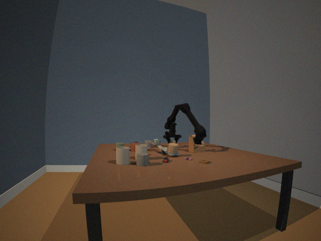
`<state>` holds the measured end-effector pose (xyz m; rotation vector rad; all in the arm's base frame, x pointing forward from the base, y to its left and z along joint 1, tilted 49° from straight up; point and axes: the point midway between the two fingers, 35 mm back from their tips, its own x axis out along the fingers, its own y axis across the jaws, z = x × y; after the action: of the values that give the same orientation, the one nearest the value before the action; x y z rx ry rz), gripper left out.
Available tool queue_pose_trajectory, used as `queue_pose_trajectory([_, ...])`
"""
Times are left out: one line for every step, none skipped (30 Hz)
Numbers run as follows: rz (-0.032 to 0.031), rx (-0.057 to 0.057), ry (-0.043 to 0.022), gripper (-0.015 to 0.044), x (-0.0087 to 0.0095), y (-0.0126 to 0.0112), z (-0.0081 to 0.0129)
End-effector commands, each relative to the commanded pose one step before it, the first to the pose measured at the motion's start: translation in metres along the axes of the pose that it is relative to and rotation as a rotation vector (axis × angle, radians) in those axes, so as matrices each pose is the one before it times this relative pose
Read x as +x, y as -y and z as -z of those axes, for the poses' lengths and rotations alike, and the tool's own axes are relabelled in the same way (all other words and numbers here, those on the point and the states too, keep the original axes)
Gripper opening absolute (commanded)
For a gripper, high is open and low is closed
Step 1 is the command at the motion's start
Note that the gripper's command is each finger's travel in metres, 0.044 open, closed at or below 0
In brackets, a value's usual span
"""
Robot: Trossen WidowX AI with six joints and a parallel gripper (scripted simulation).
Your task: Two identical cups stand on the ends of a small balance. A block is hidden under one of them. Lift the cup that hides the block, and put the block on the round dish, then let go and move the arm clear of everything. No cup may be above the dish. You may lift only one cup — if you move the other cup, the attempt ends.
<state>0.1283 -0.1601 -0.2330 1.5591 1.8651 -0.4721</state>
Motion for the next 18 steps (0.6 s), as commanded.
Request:
queue_pose_trajectory([-0.00010, -0.0008, 0.00148, 0.0105, -0.00068, -0.00015, -0.00034])
queue_pose_trajectory([0.00000, 0.0000, 0.00000, 0.0131, 0.00000, 0.00000, 0.00000])
queue_pose_trajectory([0.00000, 0.0000, 0.00000, 0.0157, 0.00000, 0.00000, 0.00000])
queue_pose_trajectory([0.00000, 0.0000, 0.00000, 0.0184, 0.00000, 0.00000, 0.00000])
queue_pose_trajectory([0.00000, 0.0000, 0.00000, 0.0210, 0.00000, 0.00000, 0.00000])
queue_pose_trajectory([0.00000, 0.0000, 0.00000, 0.0236, 0.00000, 0.00000, 0.00000])
queue_pose_trajectory([0.00000, 0.0000, 0.00000, 0.0263, 0.00000, 0.00000, 0.00000])
queue_pose_trajectory([0.00000, 0.0000, 0.00000, 0.0289, 0.00000, 0.00000, 0.00000])
queue_pose_trajectory([0.00000, 0.0000, 0.00000, 0.0315, 0.00000, 0.00000, 0.00000])
queue_pose_trajectory([0.00000, 0.0000, 0.00000, 0.0341, 0.00000, 0.00000, 0.00000])
queue_pose_trajectory([0.00000, 0.0000, 0.00000, 0.0368, 0.00000, 0.00000, 0.00000])
queue_pose_trajectory([0.00000, 0.0000, 0.00000, 0.0394, 0.00000, 0.00000, 0.00000])
queue_pose_trajectory([-0.00027, 0.0002, 0.00012, 0.0420, -0.00292, -0.00010, -0.00024])
queue_pose_trajectory([-0.00080, 0.0007, 0.00034, 0.0440, -0.00880, -0.00023, -0.00057])
queue_pose_trajectory([-0.00133, 0.0011, 0.00048, 0.0440, -0.01482, -0.00019, -0.00043])
queue_pose_trajectory([-0.00134, 0.0011, 0.00036, 0.0440, -0.01497, 0.00004, 0.00024])
queue_pose_trajectory([-0.00080, 0.0007, 0.00016, 0.0440, -0.00904, 0.00014, 0.00047])
queue_pose_trajectory([-0.00027, 0.0002, 0.00004, 0.0440, -0.00302, 0.00006, 0.00021])
